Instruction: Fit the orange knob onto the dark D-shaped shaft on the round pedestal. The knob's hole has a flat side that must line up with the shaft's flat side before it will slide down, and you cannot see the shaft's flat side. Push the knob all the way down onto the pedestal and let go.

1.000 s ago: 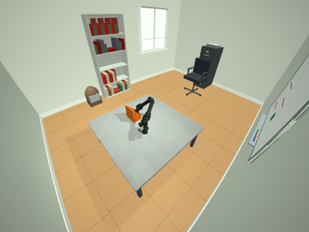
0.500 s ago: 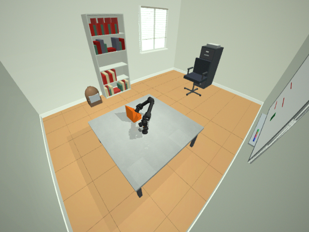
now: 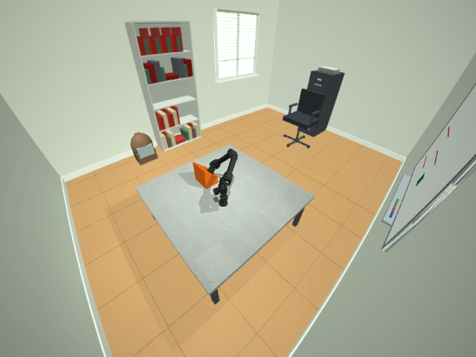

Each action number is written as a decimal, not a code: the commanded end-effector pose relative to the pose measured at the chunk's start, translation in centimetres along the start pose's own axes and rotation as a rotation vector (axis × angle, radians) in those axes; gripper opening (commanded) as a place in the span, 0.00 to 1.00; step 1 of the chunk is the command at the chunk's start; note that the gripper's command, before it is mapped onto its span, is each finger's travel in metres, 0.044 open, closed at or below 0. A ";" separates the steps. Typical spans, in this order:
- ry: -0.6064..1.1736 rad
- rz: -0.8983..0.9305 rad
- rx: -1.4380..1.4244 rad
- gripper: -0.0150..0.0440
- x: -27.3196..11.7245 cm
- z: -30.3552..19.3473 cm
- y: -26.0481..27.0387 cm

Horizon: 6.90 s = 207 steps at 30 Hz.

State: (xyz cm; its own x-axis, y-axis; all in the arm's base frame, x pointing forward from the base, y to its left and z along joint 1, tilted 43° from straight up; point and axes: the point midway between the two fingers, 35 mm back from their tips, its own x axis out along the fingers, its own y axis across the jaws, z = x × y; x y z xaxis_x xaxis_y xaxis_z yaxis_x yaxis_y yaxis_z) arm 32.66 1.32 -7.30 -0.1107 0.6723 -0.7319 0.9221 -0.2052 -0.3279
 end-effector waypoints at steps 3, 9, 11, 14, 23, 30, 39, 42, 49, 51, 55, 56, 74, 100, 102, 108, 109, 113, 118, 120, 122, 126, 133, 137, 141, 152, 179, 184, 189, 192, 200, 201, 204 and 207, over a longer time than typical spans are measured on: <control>-0.001 0.000 0.136 0.25 0.1 0.1 0.0; -0.001 0.000 0.136 0.25 0.3 0.1 -0.1; -0.001 0.000 0.136 0.25 0.3 0.0 -0.1; -0.001 0.000 0.136 0.25 0.4 0.0 0.0; -0.001 0.000 0.136 0.25 0.4 0.0 0.0; -0.001 0.000 0.136 0.25 0.4 0.0 0.0; -0.001 0.000 0.161 0.25 -0.1 0.0 0.0; -0.001 0.000 0.260 0.25 -0.1 0.0 0.0; -0.001 0.000 0.345 0.25 0.3 0.1 -0.1; -0.001 0.000 0.345 0.25 0.3 0.1 -0.1; -0.001 0.000 0.345 0.25 0.4 0.0 -0.1; -0.001 0.000 0.345 0.25 0.3 0.0 -0.1; -0.001 0.000 0.345 0.25 0.0 0.0 0.0; -0.001 0.000 0.555 0.25 0.4 0.0 0.0; -0.001 0.000 0.554 0.25 0.4 0.0 0.0; 0.000 0.000 0.554 0.25 0.4 0.0 0.0; -0.001 0.000 0.554 0.25 0.3 0.0 0.0; -0.001 0.000 0.554 0.25 -0.1 0.0 0.0; -0.001 0.000 0.640 0.25 -0.1 0.0 0.1; -0.001 0.000 0.723 0.25 0.0 0.0 0.1; -0.001 0.000 0.764 0.25 0.1 0.1 0.0; -0.001 0.000 0.764 0.25 0.3 0.1 -0.1; -0.001 0.000 0.764 0.25 0.3 0.0 -0.1; 0.000 0.000 0.764 0.25 0.4 0.0 0.0; 0.000 0.000 0.764 0.25 0.4 0.0 0.0; -0.001 0.000 0.932 0.25 0.0 0.1 0.0; 0.000 0.000 0.973 0.25 0.4 0.0 0.0; -0.001 0.000 0.973 0.25 0.3 0.0 0.0; -0.001 0.000 0.982 0.25 -0.1 0.0 0.0; -0.001 0.001 1.059 0.25 -0.1 0.0 0.0; -0.001 0.000 1.183 0.25 0.2 0.1 -0.1; -0.001 0.000 1.183 0.25 0.2 0.1 -0.1; -0.001 0.000 1.183 0.25 0.3 0.1 -0.1; 0.000 0.000 1.183 0.25 0.4 0.0 -0.1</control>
State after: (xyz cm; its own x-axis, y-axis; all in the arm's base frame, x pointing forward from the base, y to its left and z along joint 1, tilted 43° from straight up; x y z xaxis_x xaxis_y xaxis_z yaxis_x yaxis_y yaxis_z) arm 32.54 1.47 -7.52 -0.1115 0.6713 -0.7327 0.0132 -0.7362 -0.6766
